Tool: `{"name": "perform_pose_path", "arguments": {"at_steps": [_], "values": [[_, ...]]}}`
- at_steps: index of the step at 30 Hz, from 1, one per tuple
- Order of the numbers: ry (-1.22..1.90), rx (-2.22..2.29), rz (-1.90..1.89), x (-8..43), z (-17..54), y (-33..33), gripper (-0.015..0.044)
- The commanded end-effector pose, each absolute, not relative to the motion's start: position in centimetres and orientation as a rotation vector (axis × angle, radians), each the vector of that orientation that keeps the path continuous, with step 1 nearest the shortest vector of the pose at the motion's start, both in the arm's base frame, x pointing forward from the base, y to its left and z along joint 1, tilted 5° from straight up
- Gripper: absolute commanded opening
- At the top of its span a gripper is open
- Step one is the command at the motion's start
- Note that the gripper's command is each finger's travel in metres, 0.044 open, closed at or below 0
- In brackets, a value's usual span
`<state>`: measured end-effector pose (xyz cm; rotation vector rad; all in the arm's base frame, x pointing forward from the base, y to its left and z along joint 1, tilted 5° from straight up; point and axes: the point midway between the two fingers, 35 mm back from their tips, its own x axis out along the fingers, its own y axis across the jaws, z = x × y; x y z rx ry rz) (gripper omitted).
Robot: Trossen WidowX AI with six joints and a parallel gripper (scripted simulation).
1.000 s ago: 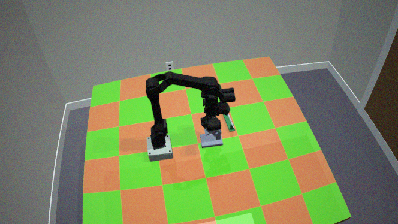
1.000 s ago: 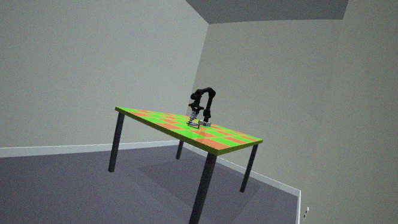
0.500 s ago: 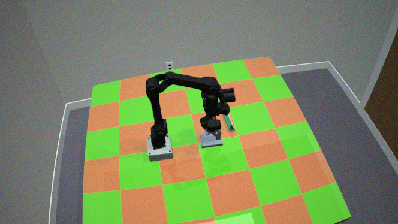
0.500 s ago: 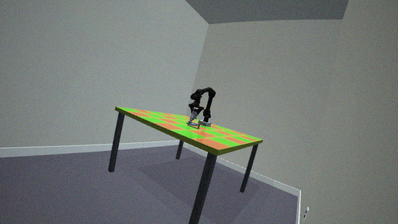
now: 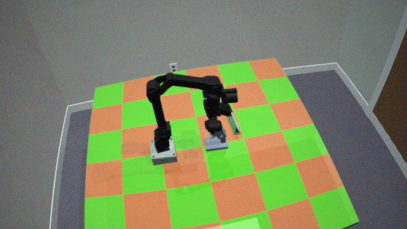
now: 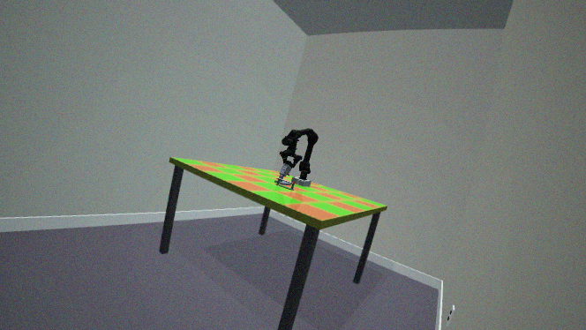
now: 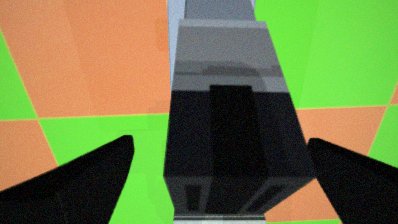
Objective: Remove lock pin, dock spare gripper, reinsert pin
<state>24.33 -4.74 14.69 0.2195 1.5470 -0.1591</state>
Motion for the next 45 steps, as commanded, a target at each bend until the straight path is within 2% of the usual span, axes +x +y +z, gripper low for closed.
{"name": "perform_pose_path", "arguments": {"at_steps": [1,26,45], "values": [[1.543,0.219,-0.159,23.9,15.5,-4.7,0.0440],[1.627,0.233,-0.159,20.1,18.7,-3.9,0.0440],[1.498,0.220,-0.170,19.3,21.3,-3.8,0.0440]]}}
